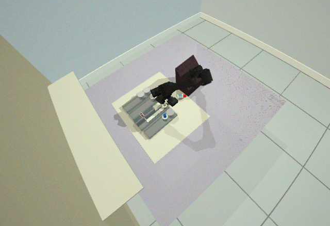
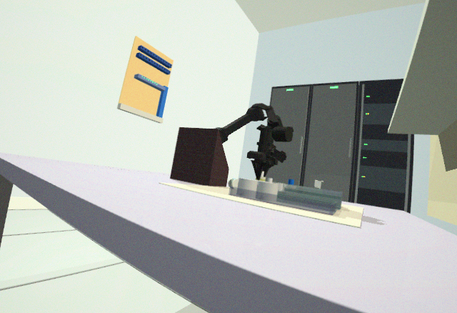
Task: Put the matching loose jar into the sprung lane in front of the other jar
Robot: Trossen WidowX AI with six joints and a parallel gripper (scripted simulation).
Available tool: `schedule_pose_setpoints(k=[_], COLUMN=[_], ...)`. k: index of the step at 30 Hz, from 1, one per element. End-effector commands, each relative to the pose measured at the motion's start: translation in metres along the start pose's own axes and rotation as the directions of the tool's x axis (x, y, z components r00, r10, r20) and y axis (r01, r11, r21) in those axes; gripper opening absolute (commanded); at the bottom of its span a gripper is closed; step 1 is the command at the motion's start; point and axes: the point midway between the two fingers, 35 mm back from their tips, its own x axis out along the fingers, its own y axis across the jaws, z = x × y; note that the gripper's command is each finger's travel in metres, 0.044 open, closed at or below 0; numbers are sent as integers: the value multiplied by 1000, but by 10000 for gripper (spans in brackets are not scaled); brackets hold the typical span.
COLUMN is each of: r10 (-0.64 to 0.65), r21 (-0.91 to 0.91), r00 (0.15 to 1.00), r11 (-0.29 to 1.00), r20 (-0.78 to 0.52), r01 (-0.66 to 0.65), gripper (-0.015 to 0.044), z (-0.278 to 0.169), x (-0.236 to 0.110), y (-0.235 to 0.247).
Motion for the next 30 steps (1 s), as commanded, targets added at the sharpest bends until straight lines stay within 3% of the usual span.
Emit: schedule_pose_setpoints(k=[1, 30], r10=[3, 3], r21=[-16, -16], r00=[1000, 1000], r11=[1000, 1000], r20=[19, 20], r01=[-3, -3], gripper=[0, 0], z=[9, 21], x=[-2, -3], y=[2, 3])
